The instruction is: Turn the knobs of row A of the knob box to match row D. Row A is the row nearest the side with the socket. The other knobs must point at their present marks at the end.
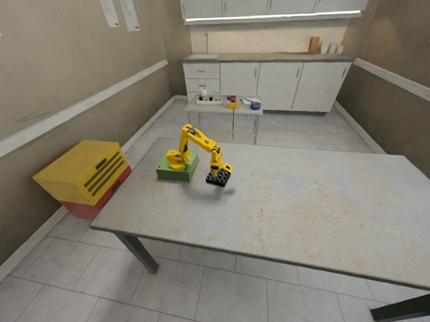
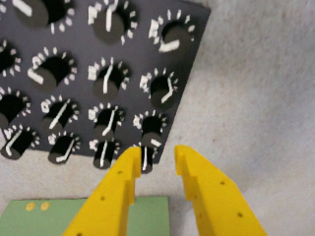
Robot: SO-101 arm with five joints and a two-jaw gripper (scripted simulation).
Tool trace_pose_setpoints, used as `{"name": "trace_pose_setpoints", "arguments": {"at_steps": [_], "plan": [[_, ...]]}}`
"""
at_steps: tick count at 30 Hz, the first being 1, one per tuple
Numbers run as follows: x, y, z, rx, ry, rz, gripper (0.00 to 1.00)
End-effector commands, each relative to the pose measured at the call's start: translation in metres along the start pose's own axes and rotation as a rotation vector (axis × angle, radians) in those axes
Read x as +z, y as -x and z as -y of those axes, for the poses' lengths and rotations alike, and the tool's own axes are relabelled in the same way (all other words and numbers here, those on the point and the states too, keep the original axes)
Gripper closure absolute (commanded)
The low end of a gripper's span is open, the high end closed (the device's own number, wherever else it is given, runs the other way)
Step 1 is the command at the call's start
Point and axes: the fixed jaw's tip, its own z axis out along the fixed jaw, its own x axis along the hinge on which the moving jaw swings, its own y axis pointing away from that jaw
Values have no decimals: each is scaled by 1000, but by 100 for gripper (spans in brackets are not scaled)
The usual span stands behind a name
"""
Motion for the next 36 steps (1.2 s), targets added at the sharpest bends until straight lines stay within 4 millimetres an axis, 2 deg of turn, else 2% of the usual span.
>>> {"name": "trace_pose_setpoints", "arguments": {"at_steps": [1,8,21,29,31,36], "plan": [[-4,-13,-2,12,-7,38,92],[-3,-30,-6,12,-7,38,92],[-2,-31,-6,42,-7,38,92],[-2,-30,-6,225,-3,39,92],[-2,-30,-6,225,-3,39,92],[-3,-28,-6,414,0,39,91]]}}
